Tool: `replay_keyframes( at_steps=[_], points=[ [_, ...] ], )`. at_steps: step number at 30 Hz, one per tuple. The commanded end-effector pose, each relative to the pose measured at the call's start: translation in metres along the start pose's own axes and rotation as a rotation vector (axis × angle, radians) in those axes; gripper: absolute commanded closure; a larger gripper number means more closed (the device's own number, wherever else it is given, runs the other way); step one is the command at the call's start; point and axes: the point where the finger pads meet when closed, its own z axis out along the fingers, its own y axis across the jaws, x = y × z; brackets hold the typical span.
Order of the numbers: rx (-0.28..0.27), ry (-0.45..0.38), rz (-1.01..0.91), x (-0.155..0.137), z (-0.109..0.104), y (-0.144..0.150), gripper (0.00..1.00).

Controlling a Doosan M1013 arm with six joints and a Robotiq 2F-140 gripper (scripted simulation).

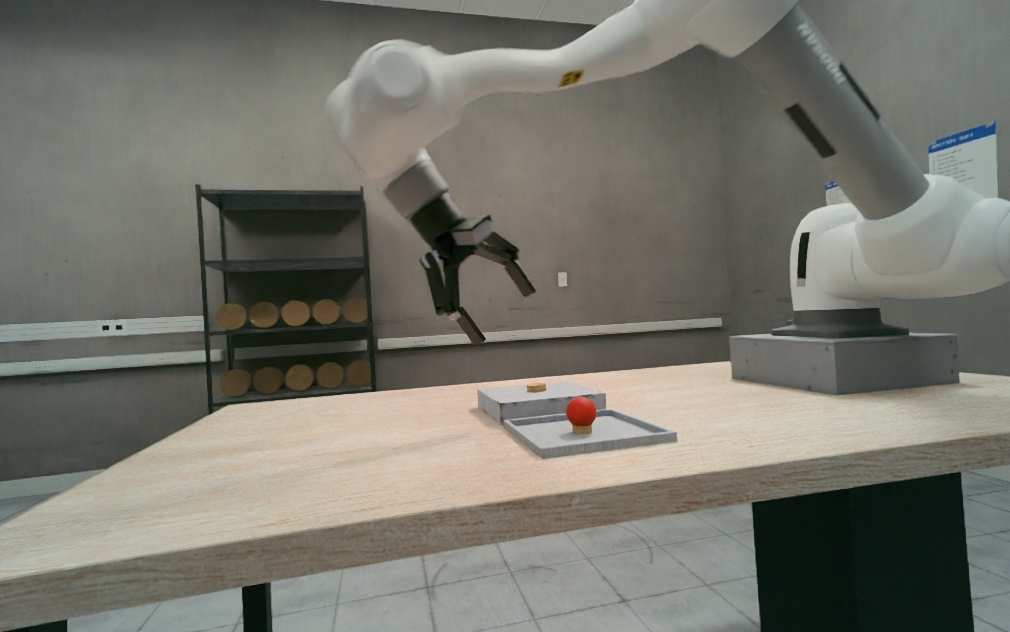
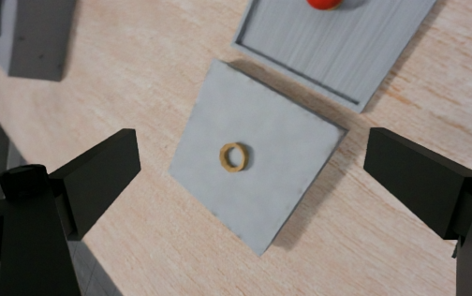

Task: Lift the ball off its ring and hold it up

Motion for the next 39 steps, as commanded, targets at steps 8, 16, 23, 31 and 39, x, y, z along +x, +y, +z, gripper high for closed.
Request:
replay_keyframes(
  at_steps=[8,16,23,31,39],
  points=[
    [-0.289,-0.099,0.232,0.070,0.038,0.025,0.00],
    [-0.498,-0.092,0.383,0.121,0.061,0.029,0.00],
    [-0.580,-0.074,0.439,0.141,0.070,0.027,0.00],
    [-0.578,-0.075,0.441,0.130,0.122,0.056,0.00],
    [-0.578,-0.075,0.441,0.122,0.155,0.076,0.00]
  ],
)
